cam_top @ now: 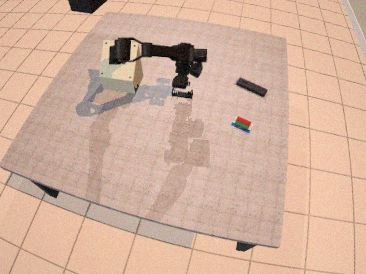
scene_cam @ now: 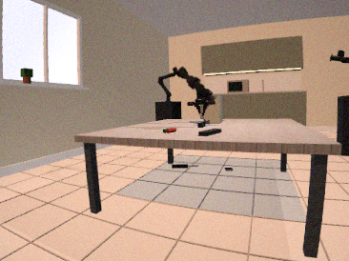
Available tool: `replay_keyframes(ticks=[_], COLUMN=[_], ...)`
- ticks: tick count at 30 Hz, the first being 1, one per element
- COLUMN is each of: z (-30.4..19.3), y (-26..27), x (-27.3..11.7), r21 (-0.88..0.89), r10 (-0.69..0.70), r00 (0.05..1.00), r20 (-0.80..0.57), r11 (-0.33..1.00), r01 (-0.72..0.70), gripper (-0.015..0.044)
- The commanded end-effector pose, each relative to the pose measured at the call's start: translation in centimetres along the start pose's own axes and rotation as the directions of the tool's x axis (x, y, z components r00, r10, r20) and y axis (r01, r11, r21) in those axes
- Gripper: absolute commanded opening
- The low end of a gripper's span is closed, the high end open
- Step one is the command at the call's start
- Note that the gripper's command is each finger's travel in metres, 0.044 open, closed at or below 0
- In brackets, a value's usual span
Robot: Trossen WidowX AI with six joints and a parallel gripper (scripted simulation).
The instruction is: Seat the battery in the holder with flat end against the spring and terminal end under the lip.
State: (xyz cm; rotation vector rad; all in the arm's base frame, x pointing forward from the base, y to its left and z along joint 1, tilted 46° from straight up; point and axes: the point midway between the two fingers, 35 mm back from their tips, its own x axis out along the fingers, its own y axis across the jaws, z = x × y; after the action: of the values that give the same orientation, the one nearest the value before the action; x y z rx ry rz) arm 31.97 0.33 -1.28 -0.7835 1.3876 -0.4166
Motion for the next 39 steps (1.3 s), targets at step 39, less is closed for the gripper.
replay_keyframes(ticks=[39], z=[0.5], y=[-0.1], x=[4.6], r21=[-0.004], r10=[0.025], r00=[0.951], r20=[0.309], r11=[1.0], r01=[-0.025], gripper=[0.0069])
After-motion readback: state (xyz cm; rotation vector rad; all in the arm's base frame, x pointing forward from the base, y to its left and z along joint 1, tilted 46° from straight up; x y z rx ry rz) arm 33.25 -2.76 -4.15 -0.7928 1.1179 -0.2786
